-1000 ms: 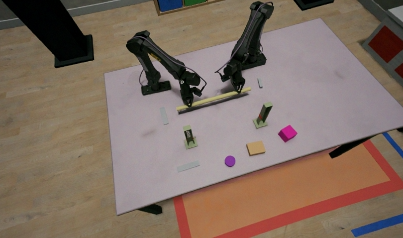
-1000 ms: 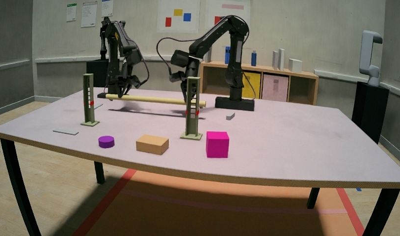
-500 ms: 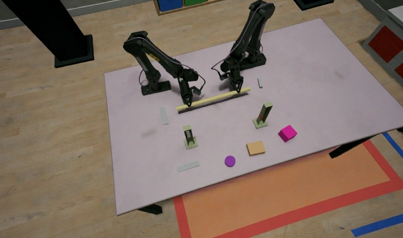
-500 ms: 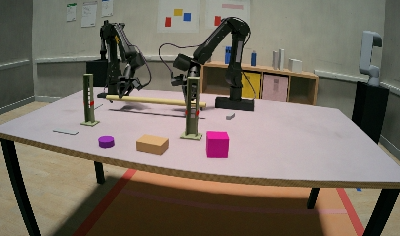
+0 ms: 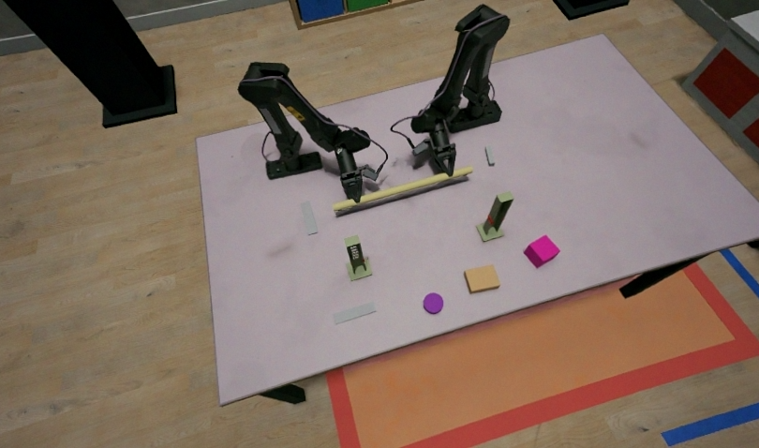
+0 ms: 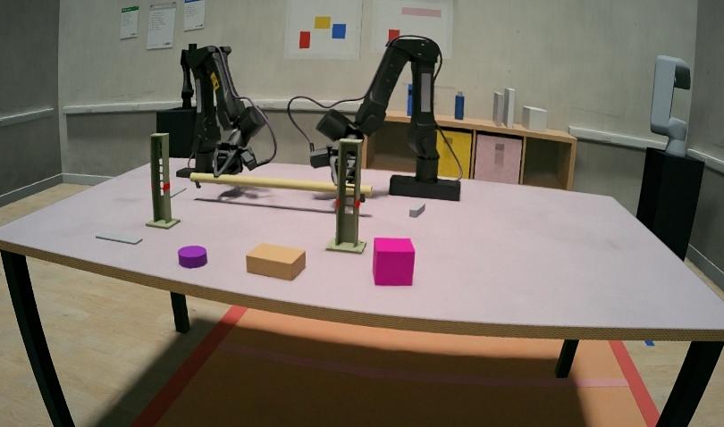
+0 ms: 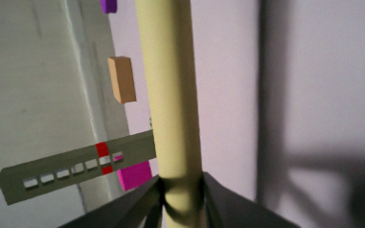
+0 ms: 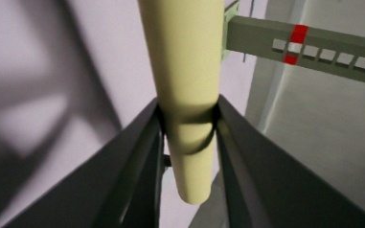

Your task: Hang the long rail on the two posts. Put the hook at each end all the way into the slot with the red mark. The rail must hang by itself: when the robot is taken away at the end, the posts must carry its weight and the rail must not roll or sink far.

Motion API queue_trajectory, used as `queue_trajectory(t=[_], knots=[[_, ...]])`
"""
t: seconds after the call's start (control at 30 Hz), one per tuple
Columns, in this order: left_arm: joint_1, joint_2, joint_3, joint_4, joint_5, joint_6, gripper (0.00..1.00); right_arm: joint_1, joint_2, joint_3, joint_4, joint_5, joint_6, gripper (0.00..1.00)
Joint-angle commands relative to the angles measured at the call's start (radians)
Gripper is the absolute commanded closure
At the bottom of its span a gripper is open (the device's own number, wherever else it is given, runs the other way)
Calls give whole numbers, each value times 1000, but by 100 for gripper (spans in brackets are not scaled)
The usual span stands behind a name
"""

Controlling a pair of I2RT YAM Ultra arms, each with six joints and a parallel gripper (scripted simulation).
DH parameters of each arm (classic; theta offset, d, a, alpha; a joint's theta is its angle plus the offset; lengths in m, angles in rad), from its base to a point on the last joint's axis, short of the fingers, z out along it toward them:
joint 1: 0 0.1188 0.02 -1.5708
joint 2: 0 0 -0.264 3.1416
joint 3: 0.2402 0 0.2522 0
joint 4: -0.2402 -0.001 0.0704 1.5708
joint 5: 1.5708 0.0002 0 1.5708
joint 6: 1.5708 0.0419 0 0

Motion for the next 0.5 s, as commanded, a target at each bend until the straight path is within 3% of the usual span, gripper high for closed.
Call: queue_trajectory(t=[0.0, 0.47], knots=[[-7, 24, -19, 147, -115, 58, 81, 11, 10, -20, 165, 111, -53, 81], [5, 357, -90, 737, -154, 222, 81, 1, 329, -118, 753, 145, -194, 81]])
